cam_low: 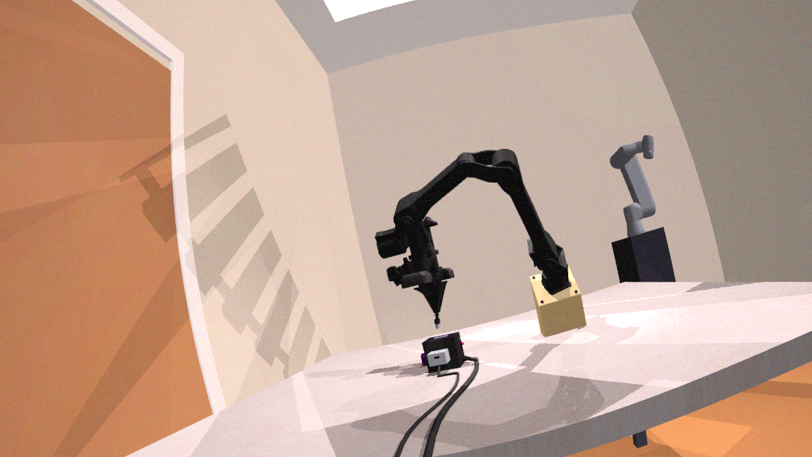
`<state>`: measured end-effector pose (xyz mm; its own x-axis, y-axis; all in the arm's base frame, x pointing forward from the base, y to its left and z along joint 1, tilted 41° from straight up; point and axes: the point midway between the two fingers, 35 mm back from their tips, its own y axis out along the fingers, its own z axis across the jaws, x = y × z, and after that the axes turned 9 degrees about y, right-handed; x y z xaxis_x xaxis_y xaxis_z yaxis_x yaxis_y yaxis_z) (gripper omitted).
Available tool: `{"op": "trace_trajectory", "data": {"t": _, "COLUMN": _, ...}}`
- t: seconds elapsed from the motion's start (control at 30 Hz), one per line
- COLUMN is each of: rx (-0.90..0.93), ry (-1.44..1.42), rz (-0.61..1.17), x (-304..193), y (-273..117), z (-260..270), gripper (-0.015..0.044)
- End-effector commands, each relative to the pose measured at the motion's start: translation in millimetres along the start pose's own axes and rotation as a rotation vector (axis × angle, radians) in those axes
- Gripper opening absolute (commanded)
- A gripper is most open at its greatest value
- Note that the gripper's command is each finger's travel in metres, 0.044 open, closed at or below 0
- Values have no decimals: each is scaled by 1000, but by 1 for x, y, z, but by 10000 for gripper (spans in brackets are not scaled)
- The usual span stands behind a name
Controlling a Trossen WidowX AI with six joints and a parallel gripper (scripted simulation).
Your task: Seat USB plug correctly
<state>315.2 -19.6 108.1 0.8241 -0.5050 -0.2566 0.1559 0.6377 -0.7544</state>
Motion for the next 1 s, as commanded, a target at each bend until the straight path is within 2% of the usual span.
{"op": "trace_trajectory", "data": {"t": 0.0, "rx": 0, "ry": 111, "rz": -1, "x": 0, "y": 0, "z": 0, "gripper": 0}}
{"op": "trace_trajectory", "data": {"t": 0.97, "rx": 0, "ry": 870, "rz": -1, "x": 0, "y": 0, "z": 0, "gripper": 0}}
